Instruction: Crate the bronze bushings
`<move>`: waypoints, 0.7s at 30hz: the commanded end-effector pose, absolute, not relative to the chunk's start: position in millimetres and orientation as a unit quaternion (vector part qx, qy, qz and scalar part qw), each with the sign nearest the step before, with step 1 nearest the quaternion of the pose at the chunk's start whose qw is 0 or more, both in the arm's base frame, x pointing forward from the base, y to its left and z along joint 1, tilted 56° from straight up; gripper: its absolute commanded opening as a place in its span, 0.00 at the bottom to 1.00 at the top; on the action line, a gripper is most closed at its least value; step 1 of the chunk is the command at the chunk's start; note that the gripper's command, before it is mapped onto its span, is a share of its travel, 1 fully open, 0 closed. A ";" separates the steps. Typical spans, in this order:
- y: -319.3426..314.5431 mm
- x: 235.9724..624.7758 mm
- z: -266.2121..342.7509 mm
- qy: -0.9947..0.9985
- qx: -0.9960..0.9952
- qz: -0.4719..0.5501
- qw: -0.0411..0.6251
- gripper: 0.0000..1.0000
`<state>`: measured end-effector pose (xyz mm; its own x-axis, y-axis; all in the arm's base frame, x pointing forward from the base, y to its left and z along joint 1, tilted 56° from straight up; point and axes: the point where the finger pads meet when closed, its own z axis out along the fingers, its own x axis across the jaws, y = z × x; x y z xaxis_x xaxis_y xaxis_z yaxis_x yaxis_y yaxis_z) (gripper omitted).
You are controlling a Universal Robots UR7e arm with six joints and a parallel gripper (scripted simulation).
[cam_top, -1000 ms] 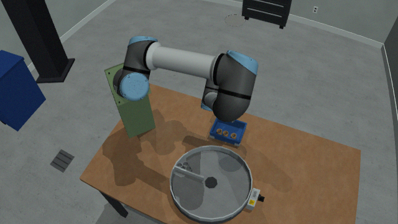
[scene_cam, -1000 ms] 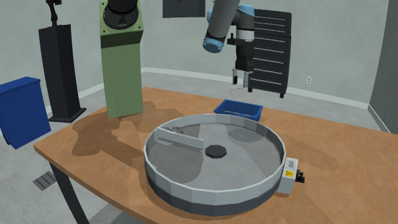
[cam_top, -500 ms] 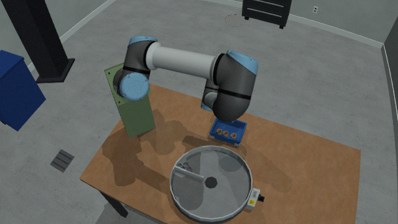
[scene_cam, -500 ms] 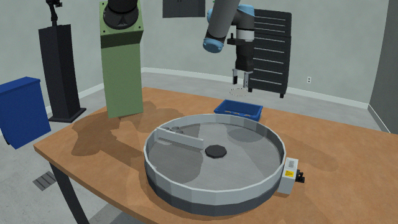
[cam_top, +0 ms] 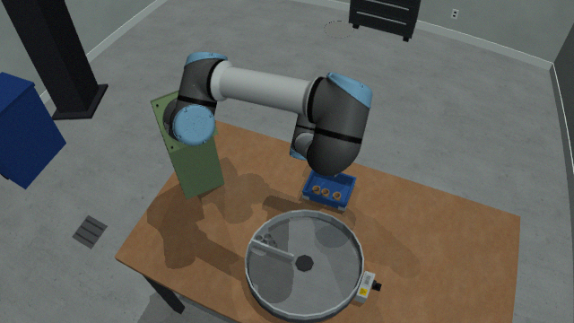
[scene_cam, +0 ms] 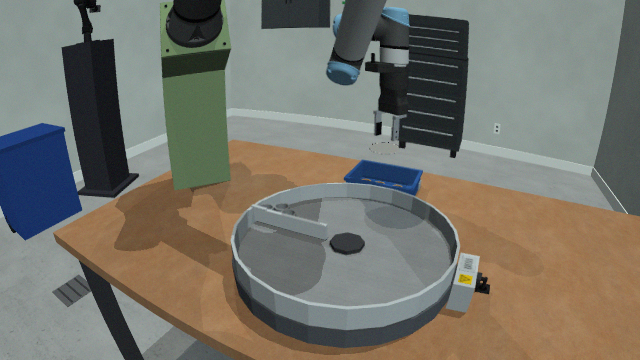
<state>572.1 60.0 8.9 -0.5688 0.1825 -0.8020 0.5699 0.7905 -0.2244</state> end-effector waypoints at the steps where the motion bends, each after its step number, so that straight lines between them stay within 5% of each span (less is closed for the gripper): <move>1: 62.2 570.6 10.9 0.822 0.318 -0.188 0.433 1.00; 21: 62.1 570.6 11.0 0.822 0.318 -0.188 0.433 1.00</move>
